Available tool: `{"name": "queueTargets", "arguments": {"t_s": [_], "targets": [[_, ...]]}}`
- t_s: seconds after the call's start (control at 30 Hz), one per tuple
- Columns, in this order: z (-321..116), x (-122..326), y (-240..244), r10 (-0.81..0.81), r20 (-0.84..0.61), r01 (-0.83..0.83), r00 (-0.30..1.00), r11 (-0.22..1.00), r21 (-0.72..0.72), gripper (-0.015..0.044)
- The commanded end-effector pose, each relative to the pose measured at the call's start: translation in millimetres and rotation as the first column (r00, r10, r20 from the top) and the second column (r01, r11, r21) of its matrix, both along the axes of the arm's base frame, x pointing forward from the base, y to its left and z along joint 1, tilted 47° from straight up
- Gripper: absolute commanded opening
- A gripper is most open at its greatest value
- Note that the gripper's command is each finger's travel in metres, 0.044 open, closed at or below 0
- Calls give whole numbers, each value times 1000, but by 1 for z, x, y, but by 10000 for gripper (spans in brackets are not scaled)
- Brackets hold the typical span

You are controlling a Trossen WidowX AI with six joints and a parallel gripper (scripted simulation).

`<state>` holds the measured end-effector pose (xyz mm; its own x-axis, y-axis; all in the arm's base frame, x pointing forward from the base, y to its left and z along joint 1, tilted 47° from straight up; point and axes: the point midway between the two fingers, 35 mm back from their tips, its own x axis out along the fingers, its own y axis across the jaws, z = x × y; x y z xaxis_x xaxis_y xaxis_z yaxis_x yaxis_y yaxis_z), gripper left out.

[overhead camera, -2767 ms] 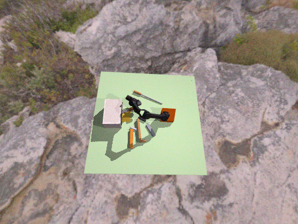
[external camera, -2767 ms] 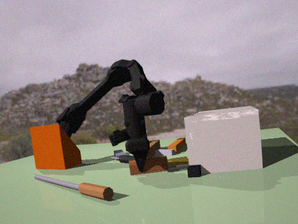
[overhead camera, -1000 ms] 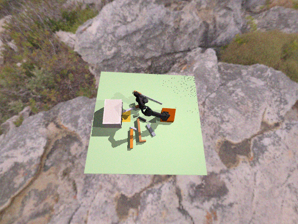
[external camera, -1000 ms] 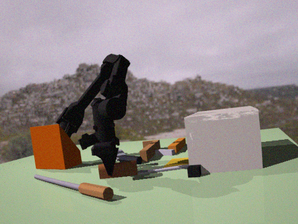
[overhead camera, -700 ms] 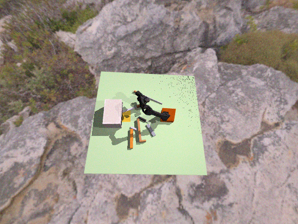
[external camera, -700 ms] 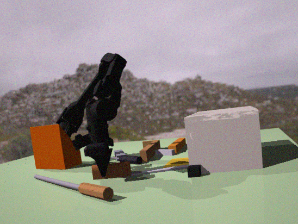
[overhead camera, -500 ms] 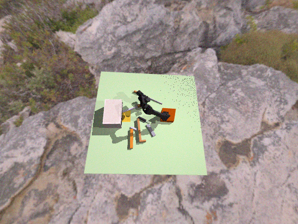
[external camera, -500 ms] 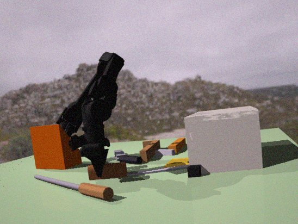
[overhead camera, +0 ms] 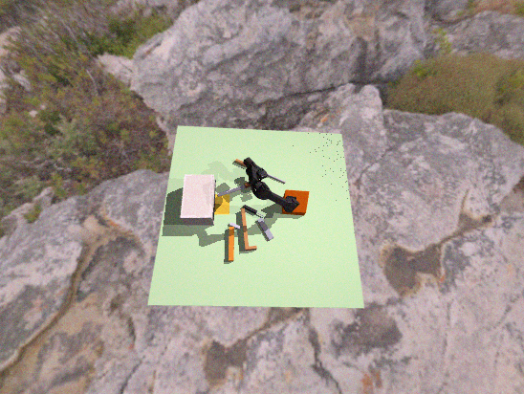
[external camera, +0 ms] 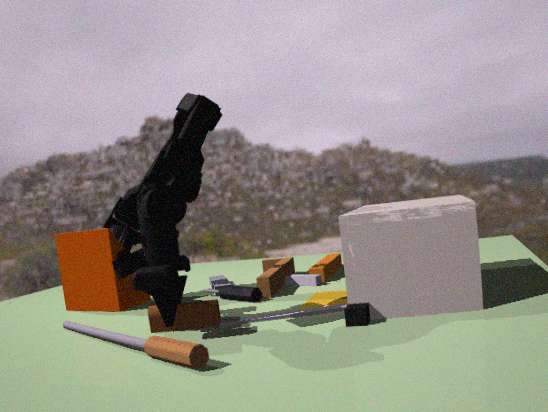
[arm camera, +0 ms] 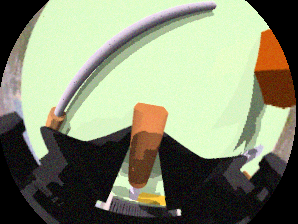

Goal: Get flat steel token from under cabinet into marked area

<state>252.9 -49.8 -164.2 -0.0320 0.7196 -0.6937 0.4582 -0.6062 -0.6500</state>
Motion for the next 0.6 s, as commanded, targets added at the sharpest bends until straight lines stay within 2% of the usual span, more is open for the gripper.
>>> {"name": "queueTargets", "arguments": {"t_s": [0.0,0.57], "targets": [[1,0,1,-5,-5,5,1000,1000,0,0],[11,-6,7,-52,-55,52,997,999,-1,0]]}}
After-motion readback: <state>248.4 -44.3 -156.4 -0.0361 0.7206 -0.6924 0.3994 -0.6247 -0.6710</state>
